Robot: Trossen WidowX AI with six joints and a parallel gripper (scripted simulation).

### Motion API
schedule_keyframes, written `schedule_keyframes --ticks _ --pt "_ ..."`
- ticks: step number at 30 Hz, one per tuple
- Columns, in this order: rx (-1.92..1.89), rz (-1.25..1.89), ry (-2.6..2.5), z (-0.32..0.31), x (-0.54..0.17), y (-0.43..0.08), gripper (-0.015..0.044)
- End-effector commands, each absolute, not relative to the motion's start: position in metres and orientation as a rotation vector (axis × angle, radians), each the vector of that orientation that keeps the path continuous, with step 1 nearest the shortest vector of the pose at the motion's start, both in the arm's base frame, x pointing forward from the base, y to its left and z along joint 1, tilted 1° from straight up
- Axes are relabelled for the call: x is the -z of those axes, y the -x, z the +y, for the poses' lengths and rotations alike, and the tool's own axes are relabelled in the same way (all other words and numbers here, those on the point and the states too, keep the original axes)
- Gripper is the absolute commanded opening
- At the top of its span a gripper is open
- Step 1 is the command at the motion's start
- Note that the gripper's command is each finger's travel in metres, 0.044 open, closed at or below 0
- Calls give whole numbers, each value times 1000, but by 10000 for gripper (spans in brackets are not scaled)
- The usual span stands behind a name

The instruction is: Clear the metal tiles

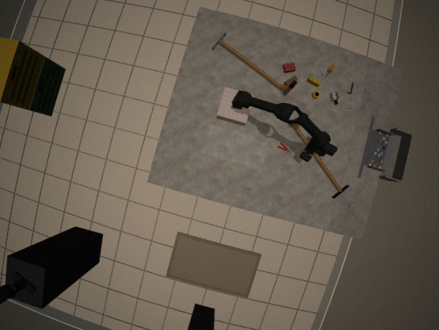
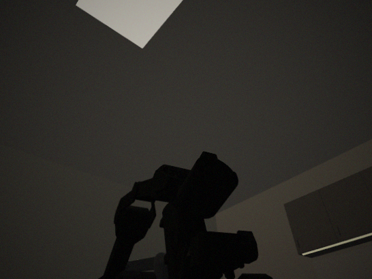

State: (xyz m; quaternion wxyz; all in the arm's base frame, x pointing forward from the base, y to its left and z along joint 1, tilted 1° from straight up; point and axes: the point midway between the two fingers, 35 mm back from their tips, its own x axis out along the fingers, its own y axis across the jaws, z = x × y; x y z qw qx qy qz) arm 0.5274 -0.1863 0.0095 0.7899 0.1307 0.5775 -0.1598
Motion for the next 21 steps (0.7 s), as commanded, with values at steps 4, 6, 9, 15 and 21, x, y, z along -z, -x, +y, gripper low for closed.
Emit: schedule_keyframes --ticks 4,6,9,15,21 --pt "343 1235 -280 -180 -9 -534 0" --pt "343 1233 -280 -178 -10 -535 0" --pt "342 1230 -280 -176 -10 -537 0" --pt "342 1225 -280 -172 -10 -541 0" --pt "341 1220 -280 -167 -10 -544 0"
